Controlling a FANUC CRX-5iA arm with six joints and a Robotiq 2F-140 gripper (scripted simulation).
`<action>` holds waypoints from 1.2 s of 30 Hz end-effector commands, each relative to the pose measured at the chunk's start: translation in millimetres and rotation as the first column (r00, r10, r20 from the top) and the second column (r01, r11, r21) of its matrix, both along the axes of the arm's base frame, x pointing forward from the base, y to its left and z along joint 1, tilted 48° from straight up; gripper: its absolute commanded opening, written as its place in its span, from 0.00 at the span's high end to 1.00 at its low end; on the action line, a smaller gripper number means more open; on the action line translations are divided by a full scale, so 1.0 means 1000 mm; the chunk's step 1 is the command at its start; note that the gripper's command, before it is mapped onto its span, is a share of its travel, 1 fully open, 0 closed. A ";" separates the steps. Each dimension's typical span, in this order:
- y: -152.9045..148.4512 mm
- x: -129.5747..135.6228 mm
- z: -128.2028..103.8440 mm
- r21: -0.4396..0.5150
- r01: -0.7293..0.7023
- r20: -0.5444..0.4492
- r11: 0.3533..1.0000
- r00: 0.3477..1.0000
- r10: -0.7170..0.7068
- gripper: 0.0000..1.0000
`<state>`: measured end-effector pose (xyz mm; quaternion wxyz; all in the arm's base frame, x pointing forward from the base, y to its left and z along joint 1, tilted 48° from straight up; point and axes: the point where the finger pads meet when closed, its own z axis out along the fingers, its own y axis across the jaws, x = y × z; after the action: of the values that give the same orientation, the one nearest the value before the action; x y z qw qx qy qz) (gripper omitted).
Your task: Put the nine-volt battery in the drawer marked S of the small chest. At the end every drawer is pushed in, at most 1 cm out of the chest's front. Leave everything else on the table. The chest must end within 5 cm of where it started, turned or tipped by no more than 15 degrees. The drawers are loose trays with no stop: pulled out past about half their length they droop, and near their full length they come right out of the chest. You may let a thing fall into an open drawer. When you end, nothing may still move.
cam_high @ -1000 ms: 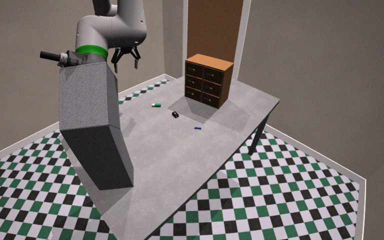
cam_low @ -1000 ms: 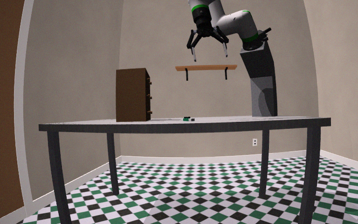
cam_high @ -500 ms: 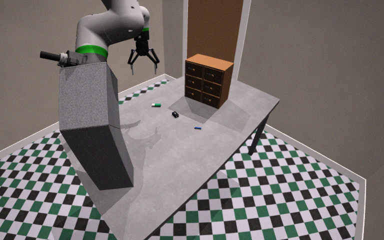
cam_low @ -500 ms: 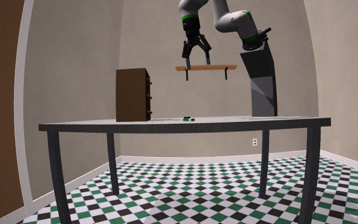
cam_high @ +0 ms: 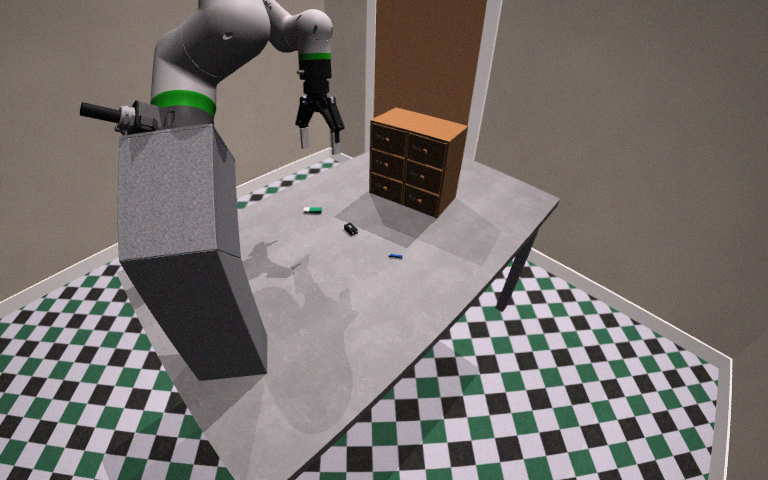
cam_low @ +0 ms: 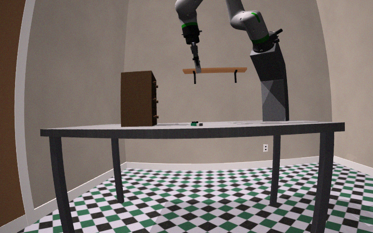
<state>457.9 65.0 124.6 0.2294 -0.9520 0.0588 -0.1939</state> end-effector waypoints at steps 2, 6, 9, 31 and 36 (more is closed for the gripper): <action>-0.046 0.011 -0.015 0.128 0.250 -0.183 0.960 0.957 -0.225 0.00; -0.085 0.015 -0.025 0.178 0.413 -0.281 0.893 0.891 -0.356 0.00; -0.103 0.016 -0.029 0.205 0.513 -0.349 0.834 0.834 -0.427 0.00; -0.248 0.010 -0.051 0.220 0.968 -0.810 0.118 0.249 -0.531 0.00; -0.250 0.010 -0.051 0.219 0.969 -0.813 0.111 0.245 -0.529 0.00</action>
<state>467.6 -183.6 73.7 0.4020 -0.5920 0.6976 0.0355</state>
